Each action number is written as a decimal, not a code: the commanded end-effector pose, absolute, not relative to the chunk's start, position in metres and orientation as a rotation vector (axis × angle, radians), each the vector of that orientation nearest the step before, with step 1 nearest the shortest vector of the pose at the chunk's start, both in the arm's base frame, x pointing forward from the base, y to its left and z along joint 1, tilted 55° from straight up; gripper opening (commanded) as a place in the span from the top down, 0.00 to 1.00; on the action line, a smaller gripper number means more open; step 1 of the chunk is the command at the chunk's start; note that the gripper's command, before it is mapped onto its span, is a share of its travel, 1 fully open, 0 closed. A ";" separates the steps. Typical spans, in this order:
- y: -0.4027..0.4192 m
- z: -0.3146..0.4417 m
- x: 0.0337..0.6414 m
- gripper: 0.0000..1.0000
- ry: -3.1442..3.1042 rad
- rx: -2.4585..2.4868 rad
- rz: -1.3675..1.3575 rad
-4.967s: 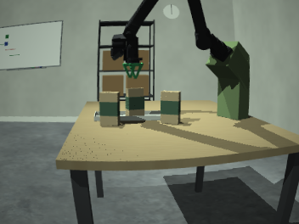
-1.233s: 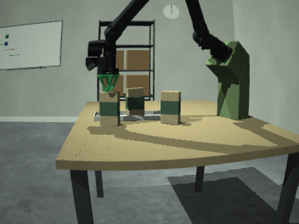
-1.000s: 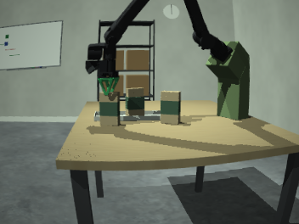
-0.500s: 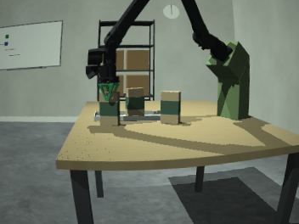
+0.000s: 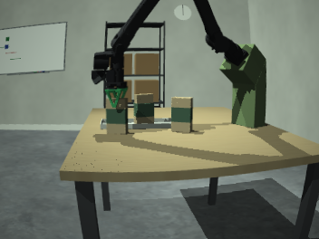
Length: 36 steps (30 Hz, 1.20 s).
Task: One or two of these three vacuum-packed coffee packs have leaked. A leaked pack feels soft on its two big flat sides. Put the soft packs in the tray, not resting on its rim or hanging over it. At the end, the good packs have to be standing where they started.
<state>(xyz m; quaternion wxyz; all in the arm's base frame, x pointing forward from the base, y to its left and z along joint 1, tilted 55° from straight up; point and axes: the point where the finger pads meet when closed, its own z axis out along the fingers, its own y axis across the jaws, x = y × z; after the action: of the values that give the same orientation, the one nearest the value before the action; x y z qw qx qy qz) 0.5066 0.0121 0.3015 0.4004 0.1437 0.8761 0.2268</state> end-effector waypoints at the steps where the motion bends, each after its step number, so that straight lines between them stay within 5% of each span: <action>1: 0.017 0.297 0.512 0.22 2.221 0.367 0.584; 21: 0.017 0.297 0.512 0.22 2.221 0.367 0.584; 22: 0.017 0.297 0.512 0.75 2.221 0.367 0.584; 36: 0.017 0.297 0.511 0.75 2.225 0.366 0.583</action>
<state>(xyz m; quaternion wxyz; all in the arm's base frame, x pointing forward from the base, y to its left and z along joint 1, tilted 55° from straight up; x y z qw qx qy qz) 0.5069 0.0118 0.3018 0.4010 0.1442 0.8759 0.2264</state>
